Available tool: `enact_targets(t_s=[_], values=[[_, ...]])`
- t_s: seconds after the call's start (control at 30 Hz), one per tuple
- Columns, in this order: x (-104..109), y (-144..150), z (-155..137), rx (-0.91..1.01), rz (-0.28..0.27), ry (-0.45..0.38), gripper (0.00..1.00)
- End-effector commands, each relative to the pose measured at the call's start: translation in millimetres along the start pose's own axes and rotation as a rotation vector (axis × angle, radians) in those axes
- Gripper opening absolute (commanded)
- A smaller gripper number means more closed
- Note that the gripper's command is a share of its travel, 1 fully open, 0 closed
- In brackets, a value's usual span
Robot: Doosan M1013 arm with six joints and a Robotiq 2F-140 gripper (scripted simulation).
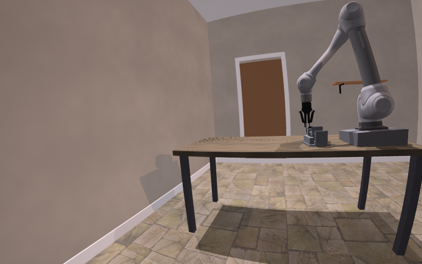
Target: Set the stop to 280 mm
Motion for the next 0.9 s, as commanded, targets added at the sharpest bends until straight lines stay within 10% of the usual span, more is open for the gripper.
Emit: enact_targets(t_s=[0.0, 0.87], values=[[0.3, 0.3, 0.0, 0.000, 0.000, 0.000, 0.04], [4.3, 3.3, 0.0, 0.000, 0.000, 0.000, 0.04]])
Point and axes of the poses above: the point where the finger pads meet when closed, its own x axis back along the fingers, its own y axis across the jaws, z = x × y, the point moved 3 cm from there along x, back along the fingers, and after that the axes turned 1 degree about -x, right-handed, at the moved point
